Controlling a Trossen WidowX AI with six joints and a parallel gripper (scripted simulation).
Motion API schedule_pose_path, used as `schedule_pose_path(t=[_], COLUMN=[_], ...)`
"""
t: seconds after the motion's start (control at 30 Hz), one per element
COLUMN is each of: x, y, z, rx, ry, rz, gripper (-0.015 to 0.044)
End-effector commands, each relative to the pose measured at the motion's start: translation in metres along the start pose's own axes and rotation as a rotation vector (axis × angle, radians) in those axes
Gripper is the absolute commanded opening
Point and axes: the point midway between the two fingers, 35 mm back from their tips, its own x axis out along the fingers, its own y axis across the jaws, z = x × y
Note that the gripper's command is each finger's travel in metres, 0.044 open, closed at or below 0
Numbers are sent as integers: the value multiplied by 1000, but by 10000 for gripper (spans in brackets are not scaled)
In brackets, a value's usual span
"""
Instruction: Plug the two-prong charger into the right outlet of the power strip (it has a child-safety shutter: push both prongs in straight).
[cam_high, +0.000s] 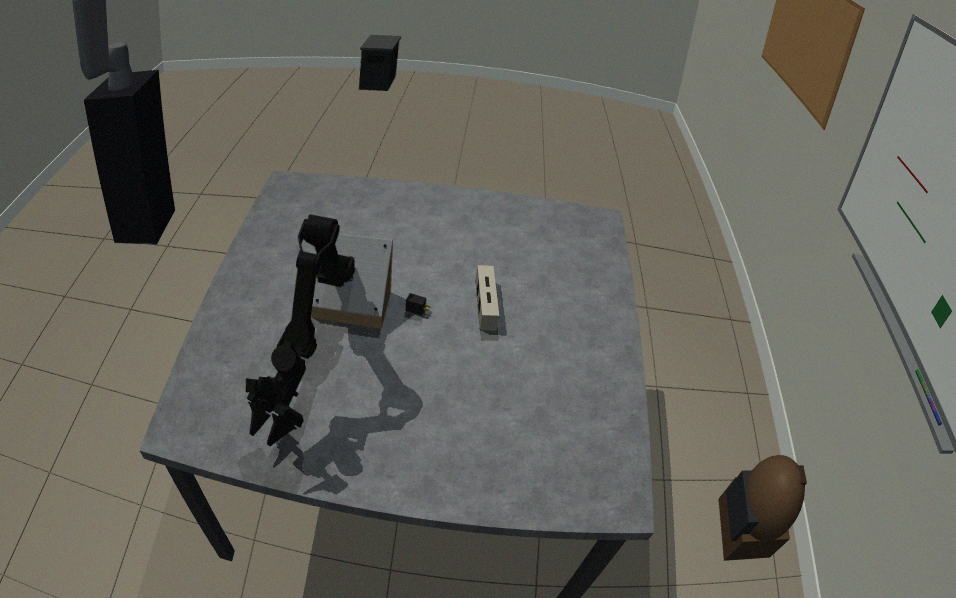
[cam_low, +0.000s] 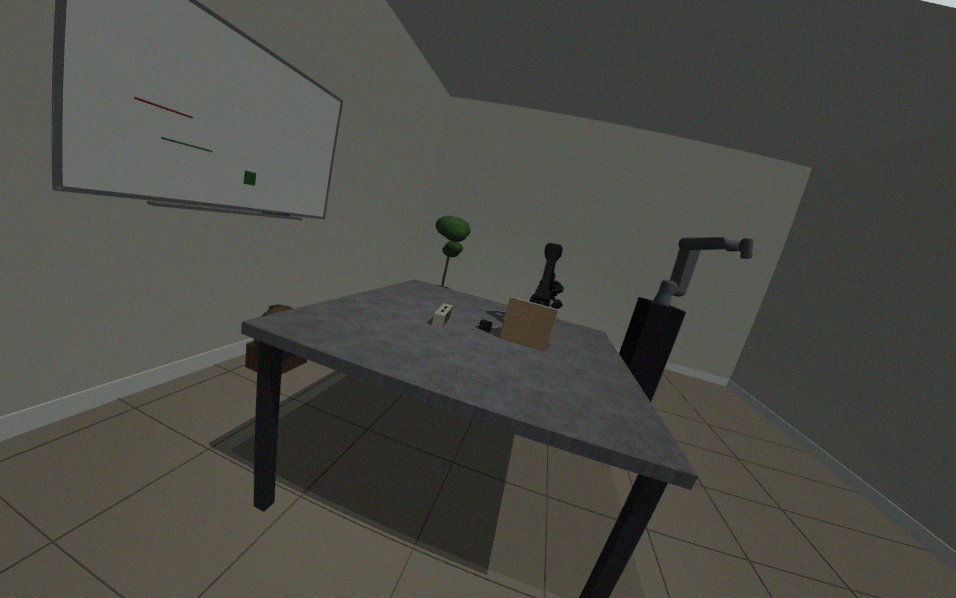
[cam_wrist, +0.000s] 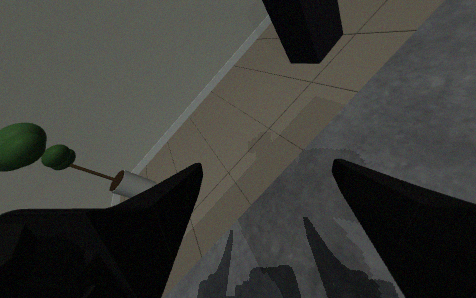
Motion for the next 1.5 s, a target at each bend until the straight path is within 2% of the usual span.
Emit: schedule_pose_path(t=[0.0,0.67,1.47], x=[-1,-30,-102], y=[6,48,95], z=[-19,-120,-221], rx=[6,16,-64], ry=[57,364,669], rz=[5,49,120], gripper=[440,440,440])
